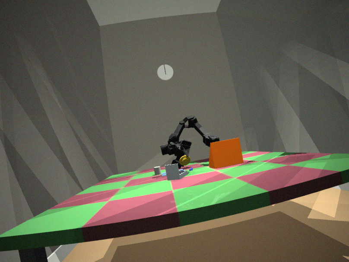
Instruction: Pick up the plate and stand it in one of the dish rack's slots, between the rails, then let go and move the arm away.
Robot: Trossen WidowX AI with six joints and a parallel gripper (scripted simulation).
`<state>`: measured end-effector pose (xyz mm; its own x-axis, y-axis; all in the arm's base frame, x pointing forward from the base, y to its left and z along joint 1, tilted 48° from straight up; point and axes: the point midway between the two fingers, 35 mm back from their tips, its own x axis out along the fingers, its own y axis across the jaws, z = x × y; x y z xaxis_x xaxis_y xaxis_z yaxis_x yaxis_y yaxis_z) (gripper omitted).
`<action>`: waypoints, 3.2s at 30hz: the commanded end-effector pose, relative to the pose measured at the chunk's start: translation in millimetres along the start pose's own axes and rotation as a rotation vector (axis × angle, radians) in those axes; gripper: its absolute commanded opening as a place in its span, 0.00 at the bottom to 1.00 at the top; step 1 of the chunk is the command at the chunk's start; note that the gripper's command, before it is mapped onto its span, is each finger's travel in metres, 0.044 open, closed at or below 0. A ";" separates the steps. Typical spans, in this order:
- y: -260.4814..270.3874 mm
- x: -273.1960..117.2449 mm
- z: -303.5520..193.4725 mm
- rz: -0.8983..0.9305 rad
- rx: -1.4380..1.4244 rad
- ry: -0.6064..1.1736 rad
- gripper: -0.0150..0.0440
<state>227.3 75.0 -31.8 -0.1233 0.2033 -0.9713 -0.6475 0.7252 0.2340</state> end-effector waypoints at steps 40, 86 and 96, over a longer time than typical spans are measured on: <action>-34.9 -21.3 -16.2 -0.282 -0.905 -0.663 0.25; -39.8 17.8 8.9 -0.298 -0.924 -0.670 0.25; -39.7 20.4 5.8 -0.292 -0.917 -0.663 0.25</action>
<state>255.3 54.0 -60.7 0.3620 0.6080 -0.7066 -0.9192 0.1067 -0.3791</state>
